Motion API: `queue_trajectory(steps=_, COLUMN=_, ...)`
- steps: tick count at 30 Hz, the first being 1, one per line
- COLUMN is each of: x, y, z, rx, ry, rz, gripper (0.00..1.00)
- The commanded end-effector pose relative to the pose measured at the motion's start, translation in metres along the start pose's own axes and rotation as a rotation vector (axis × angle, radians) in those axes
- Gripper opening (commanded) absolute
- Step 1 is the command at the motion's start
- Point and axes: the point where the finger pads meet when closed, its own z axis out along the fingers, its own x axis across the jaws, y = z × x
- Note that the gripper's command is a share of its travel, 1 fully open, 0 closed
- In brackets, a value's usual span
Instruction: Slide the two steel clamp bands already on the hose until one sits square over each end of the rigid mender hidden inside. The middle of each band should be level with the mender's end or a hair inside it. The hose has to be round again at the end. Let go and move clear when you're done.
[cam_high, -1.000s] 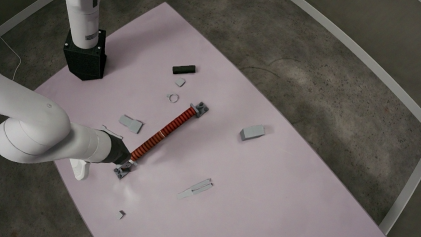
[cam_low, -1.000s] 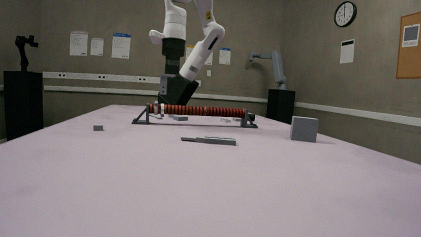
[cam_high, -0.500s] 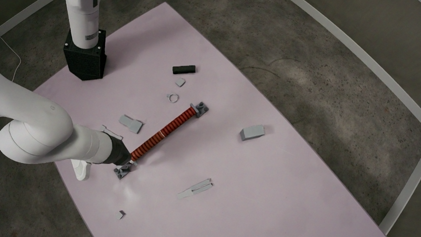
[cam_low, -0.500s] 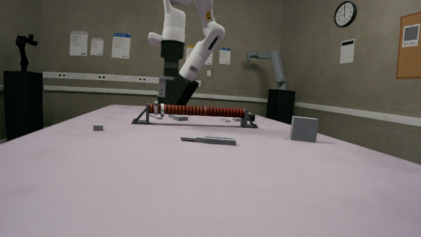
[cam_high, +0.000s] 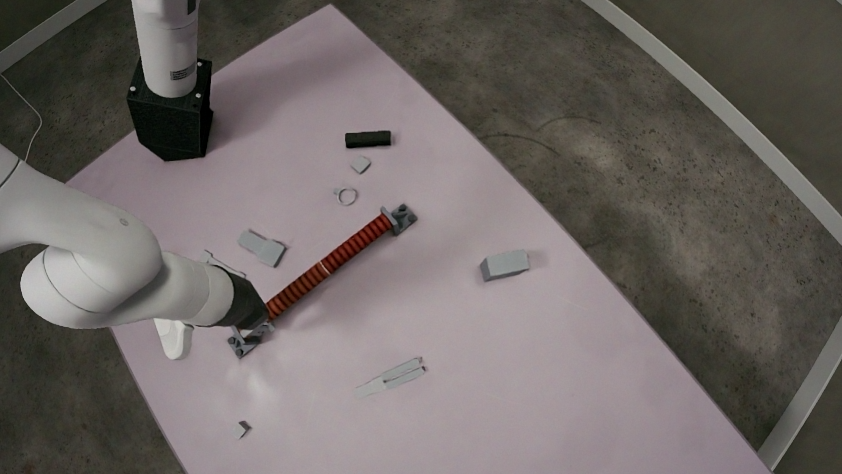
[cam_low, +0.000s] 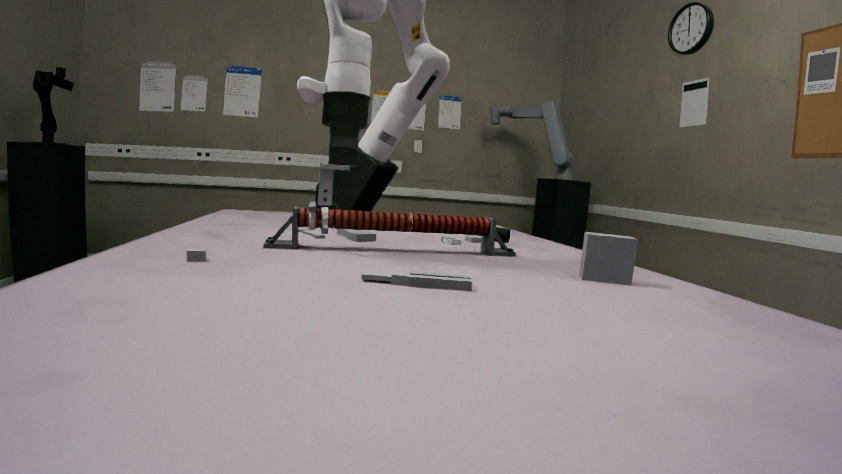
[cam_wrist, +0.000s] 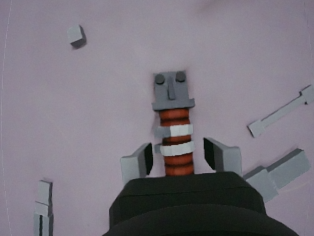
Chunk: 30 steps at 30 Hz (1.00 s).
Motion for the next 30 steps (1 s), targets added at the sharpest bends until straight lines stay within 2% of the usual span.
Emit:
queue_trajectory(steps=1, x=0.000, y=0.000, z=0.000, rx=0.001, ry=-0.001, rz=0.000, gripper=1.00)
queue_trajectory(steps=9, x=0.000, y=0.000, z=0.002, rx=0.001, ry=-0.001, rz=0.000, gripper=1.00)
queue_trajectory(steps=16, x=0.000, y=0.000, z=0.030, rx=0.001, ry=-0.001, rz=0.000, gripper=1.00)
queue_trajectory(steps=30, x=0.000, y=0.000, z=0.035, rx=0.001, ry=-0.001, rz=0.000, gripper=1.00)
